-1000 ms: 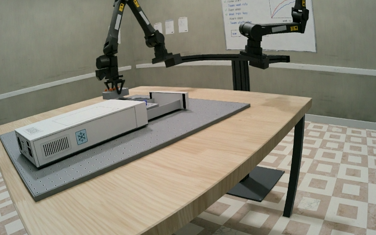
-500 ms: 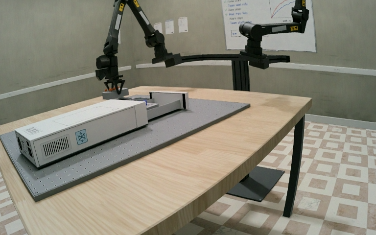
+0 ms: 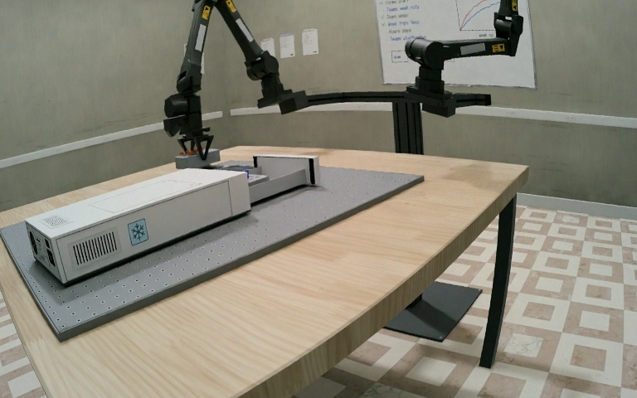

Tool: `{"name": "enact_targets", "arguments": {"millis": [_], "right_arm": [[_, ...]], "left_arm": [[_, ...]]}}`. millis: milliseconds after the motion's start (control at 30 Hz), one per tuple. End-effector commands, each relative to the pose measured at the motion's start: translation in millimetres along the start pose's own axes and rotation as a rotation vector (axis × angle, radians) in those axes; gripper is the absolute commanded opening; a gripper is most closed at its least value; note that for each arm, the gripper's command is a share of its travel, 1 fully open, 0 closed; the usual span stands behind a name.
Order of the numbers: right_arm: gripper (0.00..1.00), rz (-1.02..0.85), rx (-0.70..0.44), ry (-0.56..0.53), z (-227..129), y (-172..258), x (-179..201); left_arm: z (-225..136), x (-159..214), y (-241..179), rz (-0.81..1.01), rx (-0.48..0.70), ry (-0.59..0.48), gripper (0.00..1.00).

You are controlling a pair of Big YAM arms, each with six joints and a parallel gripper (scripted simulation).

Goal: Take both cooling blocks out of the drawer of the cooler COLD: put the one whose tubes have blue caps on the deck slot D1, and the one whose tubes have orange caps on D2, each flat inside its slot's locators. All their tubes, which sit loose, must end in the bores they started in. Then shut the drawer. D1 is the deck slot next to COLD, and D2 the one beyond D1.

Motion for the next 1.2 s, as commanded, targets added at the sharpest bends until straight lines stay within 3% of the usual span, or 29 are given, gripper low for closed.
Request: {"name": "enact_targets", "arguments": {"millis": [0, 1167], "right_arm": [[0.0, -0.003, 0.005, -0.061, -17.0, -7.6, -28.1], [0.0, -0.003, 0.004, -0.052, -13.6, -6.8, -29.7]], "left_arm": [[7.9, 22.0, 6.2, -0.002, -0.006, 0.035, 0.0], [7.9, 22.0, 6.2, -0.002, -0.006, 0.035, 0.0]]}}
Point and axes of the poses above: on each arm, the point where the finger pads meet when closed, its own z axis out along the fingers, its own y axis across the jaws, x = y × z, the point moved 2 cm from there along -z, back along the fingers, and after that the axes turned 13 degrees about -z, right-handed, at the moved point
